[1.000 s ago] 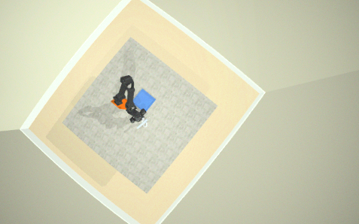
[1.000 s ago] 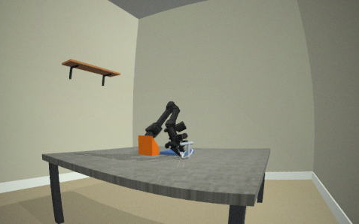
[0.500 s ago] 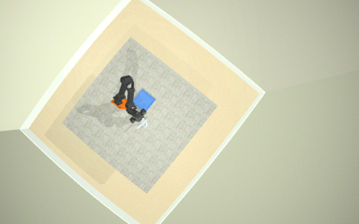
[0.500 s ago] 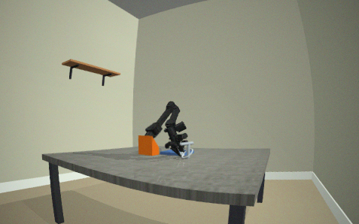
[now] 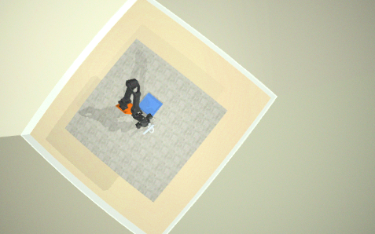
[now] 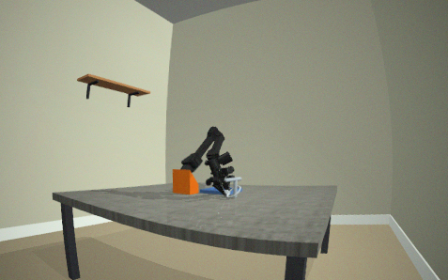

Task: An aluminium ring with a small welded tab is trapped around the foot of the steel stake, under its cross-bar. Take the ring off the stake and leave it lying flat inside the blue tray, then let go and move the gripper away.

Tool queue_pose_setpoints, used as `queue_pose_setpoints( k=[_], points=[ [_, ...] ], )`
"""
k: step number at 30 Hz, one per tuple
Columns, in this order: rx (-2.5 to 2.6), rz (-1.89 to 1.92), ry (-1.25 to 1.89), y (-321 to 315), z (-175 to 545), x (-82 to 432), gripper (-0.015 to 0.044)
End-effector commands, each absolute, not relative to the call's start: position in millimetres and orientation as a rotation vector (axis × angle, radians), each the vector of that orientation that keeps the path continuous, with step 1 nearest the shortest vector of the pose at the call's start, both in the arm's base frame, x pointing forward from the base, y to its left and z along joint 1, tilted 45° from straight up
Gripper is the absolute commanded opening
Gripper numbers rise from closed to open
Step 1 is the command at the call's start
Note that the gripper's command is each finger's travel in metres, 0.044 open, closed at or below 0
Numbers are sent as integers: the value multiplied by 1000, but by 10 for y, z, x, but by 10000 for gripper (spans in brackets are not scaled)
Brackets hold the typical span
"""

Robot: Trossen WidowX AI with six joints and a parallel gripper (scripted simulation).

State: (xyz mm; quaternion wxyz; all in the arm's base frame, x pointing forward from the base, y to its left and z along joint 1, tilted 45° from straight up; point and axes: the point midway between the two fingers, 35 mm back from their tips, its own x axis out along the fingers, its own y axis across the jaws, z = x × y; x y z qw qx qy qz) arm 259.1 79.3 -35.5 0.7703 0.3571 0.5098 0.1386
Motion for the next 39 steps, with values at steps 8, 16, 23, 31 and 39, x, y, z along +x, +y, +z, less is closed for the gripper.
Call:
queue_pose_setpoints(
  k=[8, 16, 23, 31, 39],
  points=[
    [773, 297, 1108, 698, -274, 2602, 0],
    [775, 294, 1110, 625, -209, 2604, 0],
    [765, 295, 1132, 623, -205, 2623, 0],
    [743, 297, 1181, 620, -187, 2662, 0],
    [721, 302, 1231, 618, -156, 2693, 0]
  ],
)
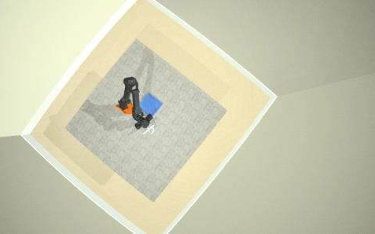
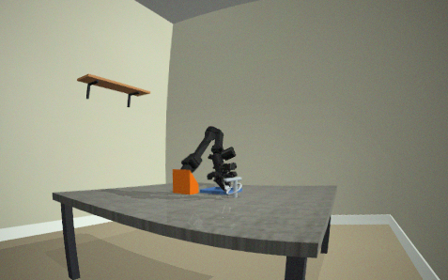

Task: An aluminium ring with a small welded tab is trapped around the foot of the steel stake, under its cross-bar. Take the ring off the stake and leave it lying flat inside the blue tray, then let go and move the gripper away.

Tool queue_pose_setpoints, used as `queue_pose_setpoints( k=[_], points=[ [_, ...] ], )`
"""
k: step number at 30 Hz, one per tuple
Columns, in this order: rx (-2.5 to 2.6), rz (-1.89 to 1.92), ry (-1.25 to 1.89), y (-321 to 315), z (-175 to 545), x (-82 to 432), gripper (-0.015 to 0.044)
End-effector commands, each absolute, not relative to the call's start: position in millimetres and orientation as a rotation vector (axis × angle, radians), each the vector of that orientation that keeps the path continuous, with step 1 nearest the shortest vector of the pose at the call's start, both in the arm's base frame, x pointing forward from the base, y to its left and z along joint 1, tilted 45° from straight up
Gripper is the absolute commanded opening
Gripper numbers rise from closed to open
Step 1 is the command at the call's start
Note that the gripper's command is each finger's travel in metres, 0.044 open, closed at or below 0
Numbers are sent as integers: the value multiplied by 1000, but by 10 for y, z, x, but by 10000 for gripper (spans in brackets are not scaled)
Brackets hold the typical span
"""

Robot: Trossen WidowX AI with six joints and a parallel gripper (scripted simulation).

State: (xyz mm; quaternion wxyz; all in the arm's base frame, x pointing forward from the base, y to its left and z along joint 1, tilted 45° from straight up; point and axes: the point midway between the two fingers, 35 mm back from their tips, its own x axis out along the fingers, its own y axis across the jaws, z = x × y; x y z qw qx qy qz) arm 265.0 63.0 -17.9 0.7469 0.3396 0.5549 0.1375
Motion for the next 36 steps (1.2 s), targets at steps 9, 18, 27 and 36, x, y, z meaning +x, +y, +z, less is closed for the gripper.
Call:
queue_pose_setpoints(
  k=[9, 18, 27, 36],
  points=[
    [696, 310, 1287, 618, -106, 2718, 0],
    [672, 319, 1344, 618, -39, 2733, 0],
    [648, 332, 1401, 620, 44, 2738, 0],
    [626, 345, 1453, 622, 134, 2734, 0]
  ],
)
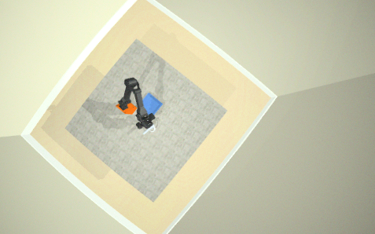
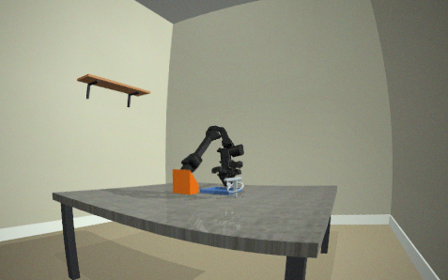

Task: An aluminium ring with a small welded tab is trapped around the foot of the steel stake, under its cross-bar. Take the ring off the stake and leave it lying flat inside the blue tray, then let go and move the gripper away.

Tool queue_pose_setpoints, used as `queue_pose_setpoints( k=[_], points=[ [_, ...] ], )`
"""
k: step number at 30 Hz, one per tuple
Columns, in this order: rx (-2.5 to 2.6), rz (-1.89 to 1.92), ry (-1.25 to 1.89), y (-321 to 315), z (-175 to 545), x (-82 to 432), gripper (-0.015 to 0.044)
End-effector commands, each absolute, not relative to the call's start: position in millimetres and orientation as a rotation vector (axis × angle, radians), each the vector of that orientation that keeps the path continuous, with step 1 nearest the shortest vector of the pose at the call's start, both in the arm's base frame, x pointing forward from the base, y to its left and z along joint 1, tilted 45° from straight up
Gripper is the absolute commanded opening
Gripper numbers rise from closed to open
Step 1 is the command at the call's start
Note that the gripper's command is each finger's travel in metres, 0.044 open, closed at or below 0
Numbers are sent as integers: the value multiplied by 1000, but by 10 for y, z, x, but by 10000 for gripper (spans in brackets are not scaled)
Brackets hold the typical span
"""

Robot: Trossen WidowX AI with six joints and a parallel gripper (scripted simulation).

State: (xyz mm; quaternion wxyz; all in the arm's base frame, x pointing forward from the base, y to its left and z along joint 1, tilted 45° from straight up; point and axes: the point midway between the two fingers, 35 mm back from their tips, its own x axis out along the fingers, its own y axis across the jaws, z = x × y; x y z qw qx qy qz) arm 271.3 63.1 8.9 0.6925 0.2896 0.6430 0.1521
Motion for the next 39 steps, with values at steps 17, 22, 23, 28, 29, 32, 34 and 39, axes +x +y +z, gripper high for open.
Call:
queue_pose_setpoints(
  k=[17, 22, 23, 28, 29, 32, 34, 39],
  points=[
    [589, 326, 1473, 637, 222, 2739, 0],
    [564, 306, 1477, 649, 273, 2745, 0],
    [561, 304, 1477, 650, 279, 2746, 0],
    [560, 303, 1477, 651, 281, 2746, 0],
    [559, 302, 1477, 651, 283, 2746, 0],
    [548, 290, 1474, 656, 308, 2747, 0],
    [539, 281, 1471, 660, 328, 2747, 0],
    [539, 280, 1469, 660, 340, 2748, 0]
  ],
)
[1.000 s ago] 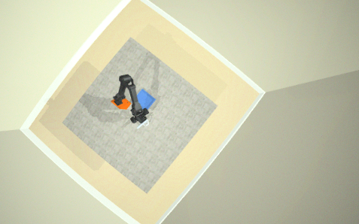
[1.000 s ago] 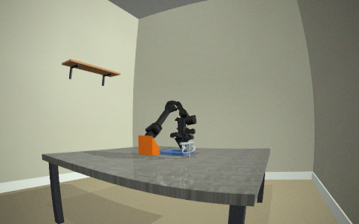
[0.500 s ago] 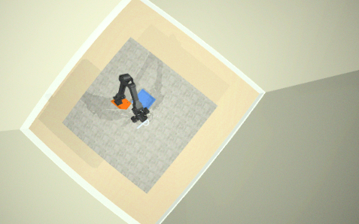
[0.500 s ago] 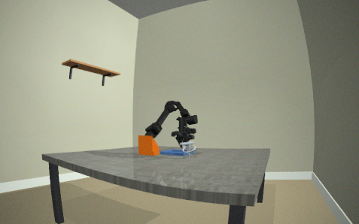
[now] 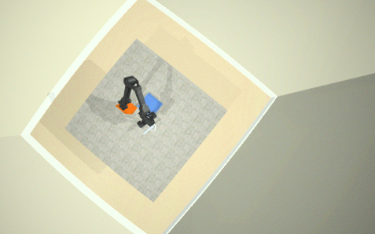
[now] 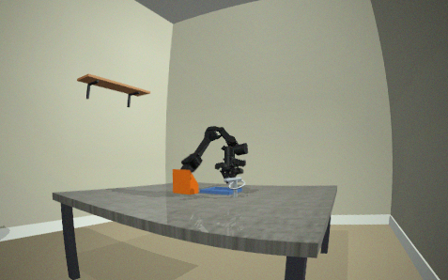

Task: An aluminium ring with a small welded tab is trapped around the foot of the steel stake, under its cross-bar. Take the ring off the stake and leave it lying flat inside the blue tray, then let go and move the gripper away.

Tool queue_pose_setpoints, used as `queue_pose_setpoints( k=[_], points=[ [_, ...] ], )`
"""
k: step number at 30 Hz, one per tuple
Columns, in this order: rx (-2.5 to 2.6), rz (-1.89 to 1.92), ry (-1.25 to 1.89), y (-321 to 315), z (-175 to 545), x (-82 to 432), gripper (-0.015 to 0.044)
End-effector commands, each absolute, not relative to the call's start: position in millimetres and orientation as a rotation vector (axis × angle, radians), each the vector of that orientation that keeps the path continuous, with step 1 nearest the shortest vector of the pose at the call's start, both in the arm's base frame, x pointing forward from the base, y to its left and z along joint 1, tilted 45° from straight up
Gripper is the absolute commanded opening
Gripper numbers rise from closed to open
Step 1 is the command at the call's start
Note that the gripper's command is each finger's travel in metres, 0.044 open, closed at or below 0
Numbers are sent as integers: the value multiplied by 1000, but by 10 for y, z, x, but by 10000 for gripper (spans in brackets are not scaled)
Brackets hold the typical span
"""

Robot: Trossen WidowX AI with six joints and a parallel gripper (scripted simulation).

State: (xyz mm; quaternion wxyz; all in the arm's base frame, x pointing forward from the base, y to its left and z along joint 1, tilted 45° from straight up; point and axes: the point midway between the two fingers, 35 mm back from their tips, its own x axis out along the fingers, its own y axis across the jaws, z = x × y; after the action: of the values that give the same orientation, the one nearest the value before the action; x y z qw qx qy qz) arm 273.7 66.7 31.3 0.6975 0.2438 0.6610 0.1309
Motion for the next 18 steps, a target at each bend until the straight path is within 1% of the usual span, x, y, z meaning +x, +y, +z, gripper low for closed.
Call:
queue_pose_setpoints(
  k=[1, 18],
  points=[
    [543, 283, 1469, 658, 347, 2748, 0],
    [536, 277, 1470, 619, 433, 2758, 0]
  ],
)
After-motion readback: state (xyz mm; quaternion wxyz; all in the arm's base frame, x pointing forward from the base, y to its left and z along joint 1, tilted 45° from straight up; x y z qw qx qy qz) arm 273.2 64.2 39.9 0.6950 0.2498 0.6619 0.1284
